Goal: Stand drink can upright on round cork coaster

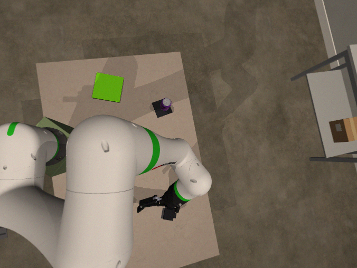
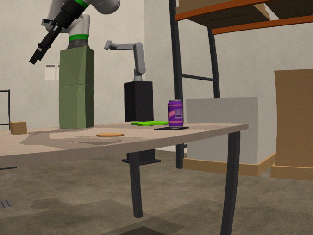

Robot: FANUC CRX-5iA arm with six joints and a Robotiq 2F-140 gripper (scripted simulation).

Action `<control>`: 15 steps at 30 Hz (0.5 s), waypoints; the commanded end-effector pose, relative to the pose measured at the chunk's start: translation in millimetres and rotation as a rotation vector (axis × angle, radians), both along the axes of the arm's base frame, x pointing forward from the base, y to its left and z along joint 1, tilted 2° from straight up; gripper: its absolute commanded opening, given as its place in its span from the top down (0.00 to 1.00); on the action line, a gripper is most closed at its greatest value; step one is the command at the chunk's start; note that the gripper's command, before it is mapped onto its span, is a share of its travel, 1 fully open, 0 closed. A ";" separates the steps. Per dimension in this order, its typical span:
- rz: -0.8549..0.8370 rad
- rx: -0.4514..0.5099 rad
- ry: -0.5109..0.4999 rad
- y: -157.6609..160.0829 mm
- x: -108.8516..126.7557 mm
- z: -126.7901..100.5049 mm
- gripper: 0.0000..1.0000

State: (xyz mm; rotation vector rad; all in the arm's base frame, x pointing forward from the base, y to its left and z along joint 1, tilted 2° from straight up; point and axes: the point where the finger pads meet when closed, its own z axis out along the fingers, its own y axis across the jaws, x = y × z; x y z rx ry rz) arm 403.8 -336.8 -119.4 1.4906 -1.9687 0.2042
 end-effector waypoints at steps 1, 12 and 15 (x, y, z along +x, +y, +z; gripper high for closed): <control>0.062 0.119 -0.124 37.8 15.8 -12.3 0.00; 0.172 0.537 -0.415 194.1 60.0 -38.4 0.00; 0.172 0.537 -0.415 229.0 67.8 -44.1 0.00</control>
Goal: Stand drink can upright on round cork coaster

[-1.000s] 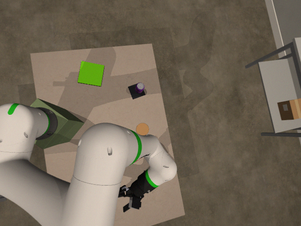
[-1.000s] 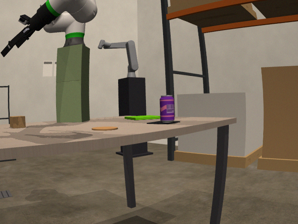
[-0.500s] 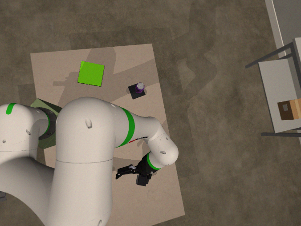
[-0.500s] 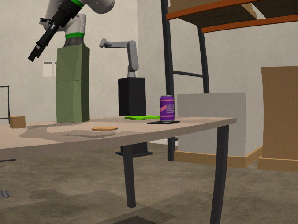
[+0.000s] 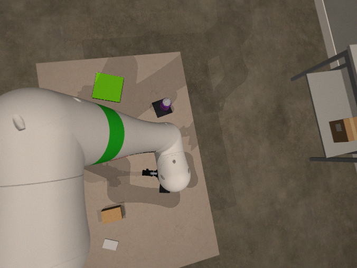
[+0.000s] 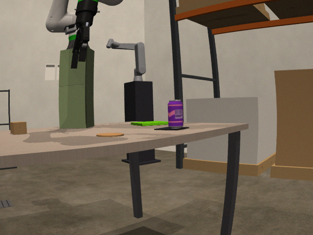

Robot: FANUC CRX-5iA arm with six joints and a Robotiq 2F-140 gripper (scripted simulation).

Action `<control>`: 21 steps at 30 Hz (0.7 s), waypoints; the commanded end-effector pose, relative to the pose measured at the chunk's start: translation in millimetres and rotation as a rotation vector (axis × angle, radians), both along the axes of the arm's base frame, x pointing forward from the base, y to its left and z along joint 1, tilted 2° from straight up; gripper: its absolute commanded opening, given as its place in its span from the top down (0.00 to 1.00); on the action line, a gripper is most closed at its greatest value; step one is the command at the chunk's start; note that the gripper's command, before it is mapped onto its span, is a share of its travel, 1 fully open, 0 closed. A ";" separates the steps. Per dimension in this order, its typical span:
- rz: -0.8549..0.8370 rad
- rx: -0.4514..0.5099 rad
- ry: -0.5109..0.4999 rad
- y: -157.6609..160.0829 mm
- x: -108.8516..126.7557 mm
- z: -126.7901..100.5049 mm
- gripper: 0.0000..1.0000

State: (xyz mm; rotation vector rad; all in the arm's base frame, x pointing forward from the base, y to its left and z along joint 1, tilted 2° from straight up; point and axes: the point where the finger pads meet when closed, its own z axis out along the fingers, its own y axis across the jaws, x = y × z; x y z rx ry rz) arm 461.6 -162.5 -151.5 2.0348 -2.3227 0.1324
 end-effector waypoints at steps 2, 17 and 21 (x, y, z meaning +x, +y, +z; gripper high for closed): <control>0.024 0.073 -0.009 67.3 12.7 -14.5 0.00; 0.024 0.073 -0.009 268.3 43.7 -56.9 0.00; 0.024 0.073 -0.009 320.2 53.5 -68.1 0.00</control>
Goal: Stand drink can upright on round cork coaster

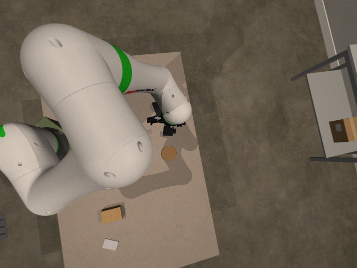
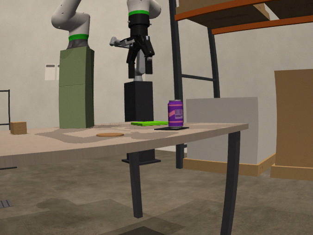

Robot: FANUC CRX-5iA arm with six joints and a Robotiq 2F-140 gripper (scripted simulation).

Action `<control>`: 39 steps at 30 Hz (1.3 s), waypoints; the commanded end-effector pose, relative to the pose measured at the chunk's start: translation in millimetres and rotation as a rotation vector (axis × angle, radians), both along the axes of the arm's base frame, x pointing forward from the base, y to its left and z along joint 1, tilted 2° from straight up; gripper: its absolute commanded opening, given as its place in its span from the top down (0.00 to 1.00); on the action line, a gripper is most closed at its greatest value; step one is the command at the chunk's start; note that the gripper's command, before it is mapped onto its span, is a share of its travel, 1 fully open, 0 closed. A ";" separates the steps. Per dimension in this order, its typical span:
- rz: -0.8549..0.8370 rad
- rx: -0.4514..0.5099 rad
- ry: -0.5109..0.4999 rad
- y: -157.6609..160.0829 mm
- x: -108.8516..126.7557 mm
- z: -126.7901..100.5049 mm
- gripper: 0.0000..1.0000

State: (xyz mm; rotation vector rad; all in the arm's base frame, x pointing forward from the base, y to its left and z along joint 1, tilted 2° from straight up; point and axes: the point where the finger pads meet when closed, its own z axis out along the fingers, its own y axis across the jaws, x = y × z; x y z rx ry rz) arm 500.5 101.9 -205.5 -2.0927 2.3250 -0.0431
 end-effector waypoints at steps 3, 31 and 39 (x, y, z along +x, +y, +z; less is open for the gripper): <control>-0.004 -0.013 -0.001 89.2 20.6 -22.0 0.00; -0.005 -0.013 -0.001 146.4 38.3 -137.8 0.00; -0.005 -0.013 -0.001 146.4 38.3 -137.8 0.90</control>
